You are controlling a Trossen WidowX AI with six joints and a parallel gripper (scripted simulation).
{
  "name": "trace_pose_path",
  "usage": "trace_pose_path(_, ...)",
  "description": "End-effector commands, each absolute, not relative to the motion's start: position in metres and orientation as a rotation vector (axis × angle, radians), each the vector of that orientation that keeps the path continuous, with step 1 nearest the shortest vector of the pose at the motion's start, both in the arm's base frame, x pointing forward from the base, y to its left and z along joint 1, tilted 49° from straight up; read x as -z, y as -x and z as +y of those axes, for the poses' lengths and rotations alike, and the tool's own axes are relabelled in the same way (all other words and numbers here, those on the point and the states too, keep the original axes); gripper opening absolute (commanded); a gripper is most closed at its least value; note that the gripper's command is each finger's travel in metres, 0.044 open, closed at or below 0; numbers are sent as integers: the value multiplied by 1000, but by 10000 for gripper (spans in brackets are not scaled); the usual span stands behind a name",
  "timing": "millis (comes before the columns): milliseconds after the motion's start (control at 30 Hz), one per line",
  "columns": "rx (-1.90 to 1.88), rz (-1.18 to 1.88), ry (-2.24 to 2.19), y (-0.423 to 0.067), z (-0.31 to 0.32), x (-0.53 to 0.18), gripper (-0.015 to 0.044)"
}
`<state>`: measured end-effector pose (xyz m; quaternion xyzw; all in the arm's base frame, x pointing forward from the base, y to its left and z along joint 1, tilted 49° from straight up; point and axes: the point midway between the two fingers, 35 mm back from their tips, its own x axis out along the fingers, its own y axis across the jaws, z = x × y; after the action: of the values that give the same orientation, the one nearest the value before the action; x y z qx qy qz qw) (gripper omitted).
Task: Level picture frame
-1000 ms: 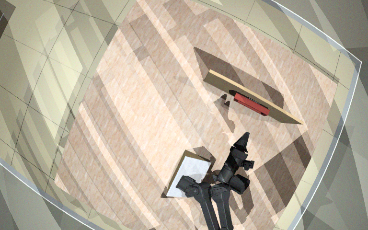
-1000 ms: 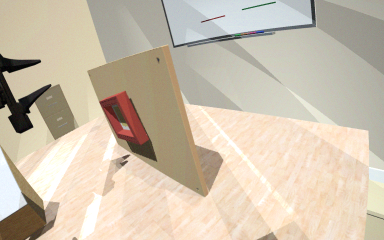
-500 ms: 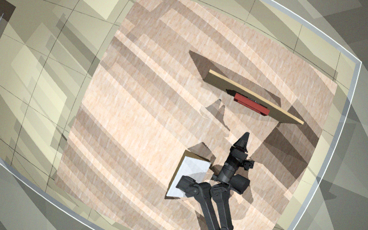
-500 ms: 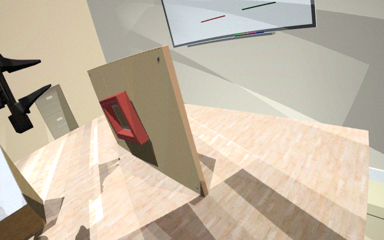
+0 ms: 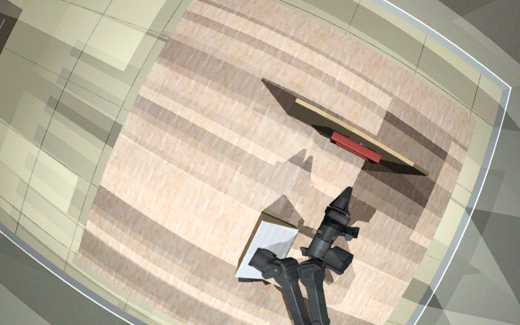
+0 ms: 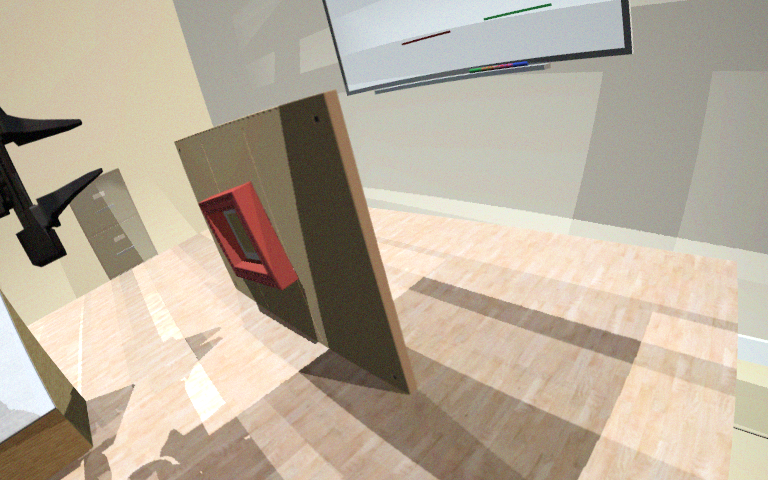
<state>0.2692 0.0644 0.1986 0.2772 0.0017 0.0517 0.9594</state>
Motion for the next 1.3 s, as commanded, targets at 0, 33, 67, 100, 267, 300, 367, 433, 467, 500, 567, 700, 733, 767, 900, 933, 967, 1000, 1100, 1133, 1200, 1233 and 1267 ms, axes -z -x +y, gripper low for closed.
trace_pose_path(0,-108,4,-555,-269,65,-198,260)
trace_pose_path(33,-108,4,-555,-269,65,-198,260)
trace_pose_path(67,-108,4,-555,-269,65,-198,260)
trace_pose_path(100,-105,4,-562,-270,64,-198,260)
trace_pose_path(267,-103,15,-557,-277,38,-171,260)
trace_pose_path(300,-102,18,-556,-276,31,-165,260)
trace_pose_path(367,-101,22,-556,-275,23,-158,260)
trace_pose_path(433,-101,22,-556,-275,22,-157,260)
trace_pose_path(467,-101,22,-556,-275,22,-157,260)
trace_pose_path(500,-101,22,-556,-275,22,-157,260)
trace_pose_path(567,-101,22,-556,-275,22,-157,260)
trace_pose_path(700,-101,22,-556,-275,22,-157,260)
trace_pose_path(733,-101,22,-556,-275,22,-157,260)
trace_pose_path(767,-101,22,-556,-275,22,-157,260)
trace_pose_path(900,-101,22,-556,-275,22,-157,260)
trace_pose_path(933,-101,22,-556,-275,22,-157,260)
trace_pose_path(967,-101,22,-556,-275,22,-157,260)
trace_pose_path(1000,-101,22,-556,-275,22,-157,260)
trace_pose_path(1100,-101,22,-556,-276,22,-157,260)
trace_pose_path(1133,-101,22,-555,-277,21,-157,260)
trace_pose_path(1200,-102,21,-554,-283,20,-158,260)
trace_pose_path(1233,-102,21,-552,-287,19,-158,260)
trace_pose_path(1267,-102,20,-551,-291,18,-158,260)
